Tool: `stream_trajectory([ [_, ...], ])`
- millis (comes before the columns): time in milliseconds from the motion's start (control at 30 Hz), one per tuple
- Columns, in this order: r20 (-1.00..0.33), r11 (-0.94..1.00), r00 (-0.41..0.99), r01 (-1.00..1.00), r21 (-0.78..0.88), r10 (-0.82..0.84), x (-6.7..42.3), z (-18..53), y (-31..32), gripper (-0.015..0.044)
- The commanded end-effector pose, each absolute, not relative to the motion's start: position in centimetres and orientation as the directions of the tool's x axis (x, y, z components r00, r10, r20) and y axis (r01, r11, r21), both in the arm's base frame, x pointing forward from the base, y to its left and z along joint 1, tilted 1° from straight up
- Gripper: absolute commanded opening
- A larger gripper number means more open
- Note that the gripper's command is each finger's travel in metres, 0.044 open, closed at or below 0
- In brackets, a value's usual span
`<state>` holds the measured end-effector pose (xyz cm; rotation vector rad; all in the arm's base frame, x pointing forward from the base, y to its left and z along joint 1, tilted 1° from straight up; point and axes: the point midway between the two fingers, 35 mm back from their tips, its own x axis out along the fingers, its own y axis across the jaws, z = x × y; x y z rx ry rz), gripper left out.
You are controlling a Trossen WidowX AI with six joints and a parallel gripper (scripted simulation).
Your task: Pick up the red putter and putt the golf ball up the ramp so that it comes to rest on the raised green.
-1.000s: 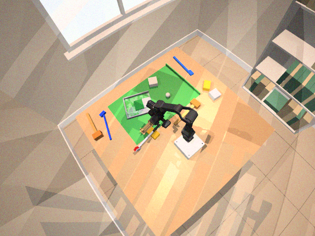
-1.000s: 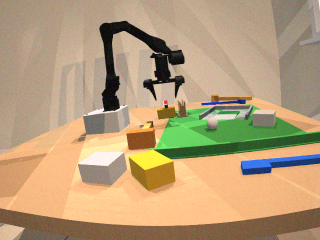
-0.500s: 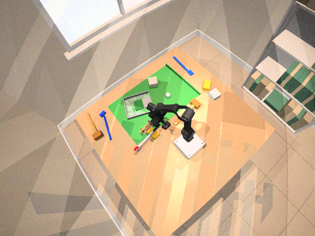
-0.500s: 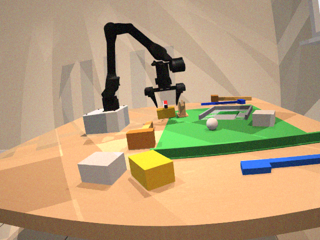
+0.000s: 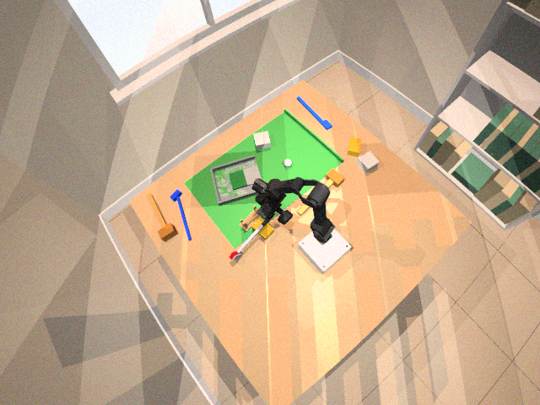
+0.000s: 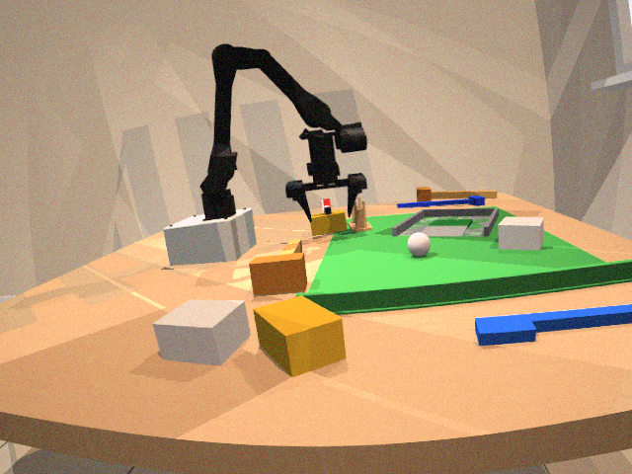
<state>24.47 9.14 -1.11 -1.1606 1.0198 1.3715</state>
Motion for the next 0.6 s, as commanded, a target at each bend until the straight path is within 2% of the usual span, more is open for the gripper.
stream_trajectory([
  [0, -0.985, -0.12, -0.014, -0.993, -0.006, 0.171, 24.34, -1.83, 9.07, 0.044],
  [167, -0.985, -0.12, -0.014, -0.993, -0.006, 0.171, 24.31, -2.38, 9.07, 0.044],
  [567, -0.985, -0.116, -0.012, -0.993, -0.009, 0.175, 24.41, -2.02, 9.13, 0.0125],
])
